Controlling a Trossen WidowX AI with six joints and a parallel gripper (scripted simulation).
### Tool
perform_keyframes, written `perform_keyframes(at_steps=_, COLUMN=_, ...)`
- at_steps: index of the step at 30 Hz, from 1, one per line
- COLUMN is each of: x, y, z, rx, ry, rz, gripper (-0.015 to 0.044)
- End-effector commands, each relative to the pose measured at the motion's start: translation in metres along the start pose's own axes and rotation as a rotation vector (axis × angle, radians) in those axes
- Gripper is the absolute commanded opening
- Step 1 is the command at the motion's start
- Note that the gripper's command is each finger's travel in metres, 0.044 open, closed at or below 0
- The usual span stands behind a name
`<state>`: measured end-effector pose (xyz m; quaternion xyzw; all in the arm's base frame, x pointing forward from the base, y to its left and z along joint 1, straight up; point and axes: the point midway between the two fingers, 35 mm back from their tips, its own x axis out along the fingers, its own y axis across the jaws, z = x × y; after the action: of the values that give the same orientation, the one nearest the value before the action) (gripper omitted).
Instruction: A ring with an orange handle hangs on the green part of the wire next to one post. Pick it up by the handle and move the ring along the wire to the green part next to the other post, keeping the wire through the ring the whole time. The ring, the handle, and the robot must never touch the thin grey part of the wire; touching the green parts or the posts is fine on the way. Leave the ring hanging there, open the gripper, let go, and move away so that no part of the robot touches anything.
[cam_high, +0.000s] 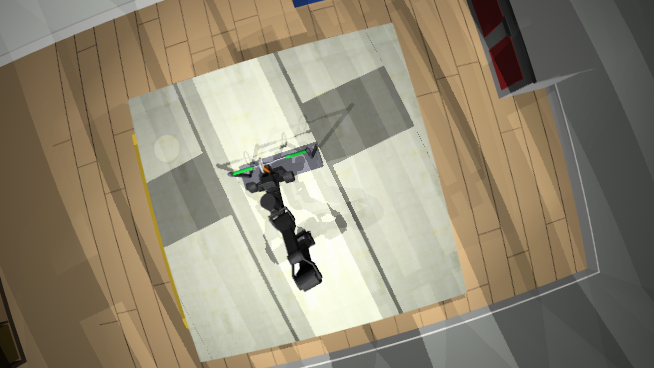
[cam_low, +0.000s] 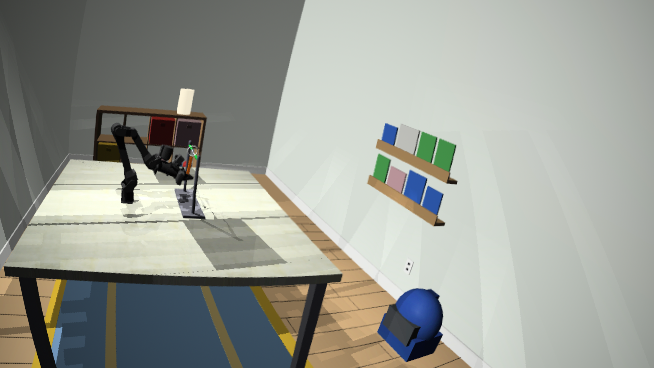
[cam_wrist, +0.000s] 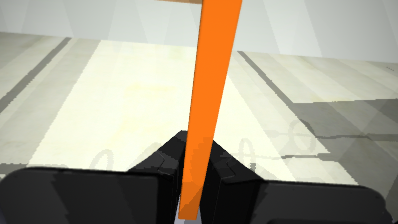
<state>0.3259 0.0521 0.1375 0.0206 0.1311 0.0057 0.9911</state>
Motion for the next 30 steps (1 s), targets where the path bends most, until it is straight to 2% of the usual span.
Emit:
perform_keyframes(at_steps=1, x=0.000, y=0.003, z=0.001, rx=-0.015, ry=-0.003, rz=0.007, gripper=-0.0150)
perform_keyframes(at_steps=30, x=0.000, y=0.029, z=0.000, rx=-0.049, ry=-0.004, rz=0.045, gripper=-0.0150)
